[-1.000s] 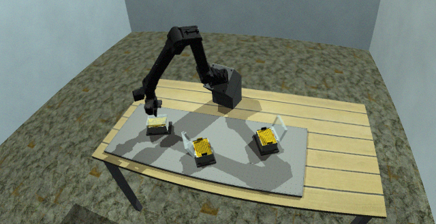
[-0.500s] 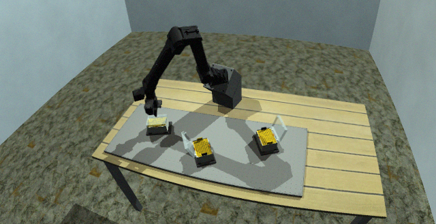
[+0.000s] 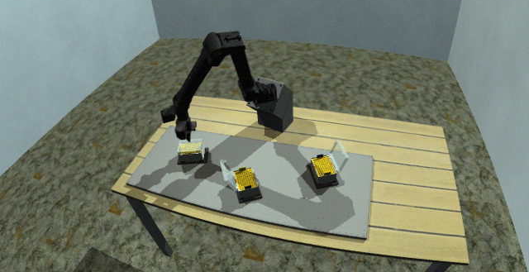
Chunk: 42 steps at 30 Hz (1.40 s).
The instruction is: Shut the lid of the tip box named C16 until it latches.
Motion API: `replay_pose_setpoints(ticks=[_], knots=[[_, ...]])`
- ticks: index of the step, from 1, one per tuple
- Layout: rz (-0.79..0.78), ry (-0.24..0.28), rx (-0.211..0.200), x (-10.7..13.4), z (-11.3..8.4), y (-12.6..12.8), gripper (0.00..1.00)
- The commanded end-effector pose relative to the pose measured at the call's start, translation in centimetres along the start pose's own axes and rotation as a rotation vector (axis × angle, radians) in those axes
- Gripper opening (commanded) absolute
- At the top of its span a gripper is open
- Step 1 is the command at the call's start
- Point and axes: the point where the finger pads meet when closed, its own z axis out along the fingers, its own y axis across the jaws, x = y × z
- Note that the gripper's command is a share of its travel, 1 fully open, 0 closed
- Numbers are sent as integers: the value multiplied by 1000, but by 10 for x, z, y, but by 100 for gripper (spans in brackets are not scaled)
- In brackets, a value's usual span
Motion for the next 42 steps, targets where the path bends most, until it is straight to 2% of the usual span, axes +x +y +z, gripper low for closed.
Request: replay_pose_setpoints(ticks=[1, 34, 38, 39, 40, 42], knots=[[1, 2, -23, 1, 17, 9, 0], [1, 2, -23, 1, 17, 9, 0], [-19, 0, -27, 1, 11, 9, 0], [-8, 5, -43, 3, 8, 13, 0], [-4, 6, -29, 4, 3, 9, 0], [-4, 6, -29, 4, 3, 9, 0]])
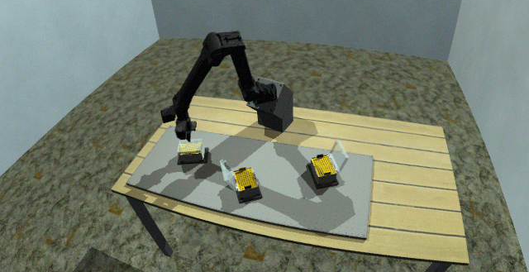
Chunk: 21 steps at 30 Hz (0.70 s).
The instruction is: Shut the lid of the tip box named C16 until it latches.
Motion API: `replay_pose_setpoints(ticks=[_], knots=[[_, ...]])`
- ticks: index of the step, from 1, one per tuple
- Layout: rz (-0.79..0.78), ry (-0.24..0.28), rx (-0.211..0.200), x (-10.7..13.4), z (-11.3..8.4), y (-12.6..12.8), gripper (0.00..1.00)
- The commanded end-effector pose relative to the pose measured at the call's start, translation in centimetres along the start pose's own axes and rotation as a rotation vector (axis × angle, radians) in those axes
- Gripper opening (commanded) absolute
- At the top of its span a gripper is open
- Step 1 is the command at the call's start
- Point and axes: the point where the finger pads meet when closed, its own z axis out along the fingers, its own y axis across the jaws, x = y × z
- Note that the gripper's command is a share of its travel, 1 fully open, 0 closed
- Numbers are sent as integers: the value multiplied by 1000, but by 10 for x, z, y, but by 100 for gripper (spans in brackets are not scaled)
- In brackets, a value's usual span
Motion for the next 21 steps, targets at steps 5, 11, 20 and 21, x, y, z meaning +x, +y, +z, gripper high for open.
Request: replay_pose_setpoints(ticks=[5, 11, 20, 21], knots=[[-3, 3, 4, 3, -15, 1, 0], [-14, -2, 23, -3, -29, -11, 0], [-19, -4, 31, -5, -43, -15, 0], [-20, -4, 31, -5, -44, -15, 0]])
